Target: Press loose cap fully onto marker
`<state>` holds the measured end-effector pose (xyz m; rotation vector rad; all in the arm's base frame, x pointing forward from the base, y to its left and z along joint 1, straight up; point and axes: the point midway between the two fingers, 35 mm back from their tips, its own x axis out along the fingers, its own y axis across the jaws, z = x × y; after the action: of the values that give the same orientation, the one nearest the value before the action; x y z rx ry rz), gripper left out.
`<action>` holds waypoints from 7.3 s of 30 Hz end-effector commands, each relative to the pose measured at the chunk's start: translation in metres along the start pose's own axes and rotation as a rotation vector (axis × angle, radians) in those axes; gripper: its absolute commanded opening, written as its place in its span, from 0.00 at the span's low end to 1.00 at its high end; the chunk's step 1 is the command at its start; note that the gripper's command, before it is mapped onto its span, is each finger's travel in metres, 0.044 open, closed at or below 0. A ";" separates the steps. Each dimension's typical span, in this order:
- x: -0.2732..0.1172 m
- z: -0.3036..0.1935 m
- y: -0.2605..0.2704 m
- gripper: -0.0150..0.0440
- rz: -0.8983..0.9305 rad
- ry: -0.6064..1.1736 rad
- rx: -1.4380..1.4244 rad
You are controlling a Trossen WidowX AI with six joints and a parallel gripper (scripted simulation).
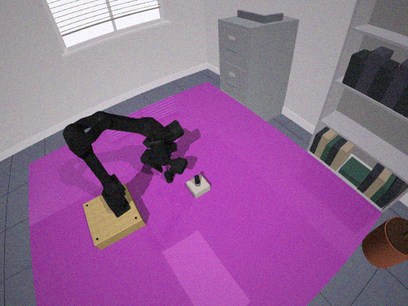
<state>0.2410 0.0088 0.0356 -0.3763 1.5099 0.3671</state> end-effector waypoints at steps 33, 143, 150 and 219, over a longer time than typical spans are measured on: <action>0.030 -0.003 0.000 0.32 -0.001 0.008 0.001; -0.028 0.003 -0.136 0.25 -0.012 0.008 0.001; -0.019 0.002 -0.136 0.25 -0.012 0.008 0.001; -0.083 0.005 -0.132 0.25 -0.014 0.004 0.608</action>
<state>0.3037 -0.1059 0.1226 0.0919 1.5384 -0.1054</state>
